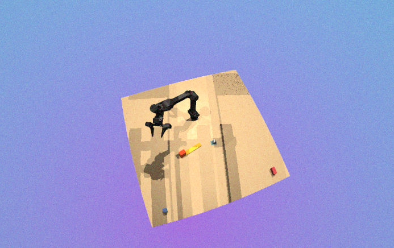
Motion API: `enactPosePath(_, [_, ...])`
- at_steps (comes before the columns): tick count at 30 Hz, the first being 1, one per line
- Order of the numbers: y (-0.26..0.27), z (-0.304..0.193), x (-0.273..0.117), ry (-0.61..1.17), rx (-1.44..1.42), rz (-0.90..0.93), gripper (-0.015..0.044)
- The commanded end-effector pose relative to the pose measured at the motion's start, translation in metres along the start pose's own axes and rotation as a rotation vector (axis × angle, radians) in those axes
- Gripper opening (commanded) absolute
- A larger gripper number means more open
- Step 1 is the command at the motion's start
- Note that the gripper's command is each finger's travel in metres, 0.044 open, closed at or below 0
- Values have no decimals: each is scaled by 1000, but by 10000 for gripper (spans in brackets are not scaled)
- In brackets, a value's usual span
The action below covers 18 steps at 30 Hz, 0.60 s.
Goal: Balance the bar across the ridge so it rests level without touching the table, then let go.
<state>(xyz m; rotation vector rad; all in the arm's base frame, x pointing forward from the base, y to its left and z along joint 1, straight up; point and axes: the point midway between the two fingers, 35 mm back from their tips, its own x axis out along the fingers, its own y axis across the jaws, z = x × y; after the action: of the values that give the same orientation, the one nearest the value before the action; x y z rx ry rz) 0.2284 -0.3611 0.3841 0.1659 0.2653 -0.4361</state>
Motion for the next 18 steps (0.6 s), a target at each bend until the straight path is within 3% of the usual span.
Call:
enactPosePath(1, [8, -13, 15, 65, -94, 10, 315])
enactPosePath(18, [58, -70, 59, 327, -527, 146, 315])
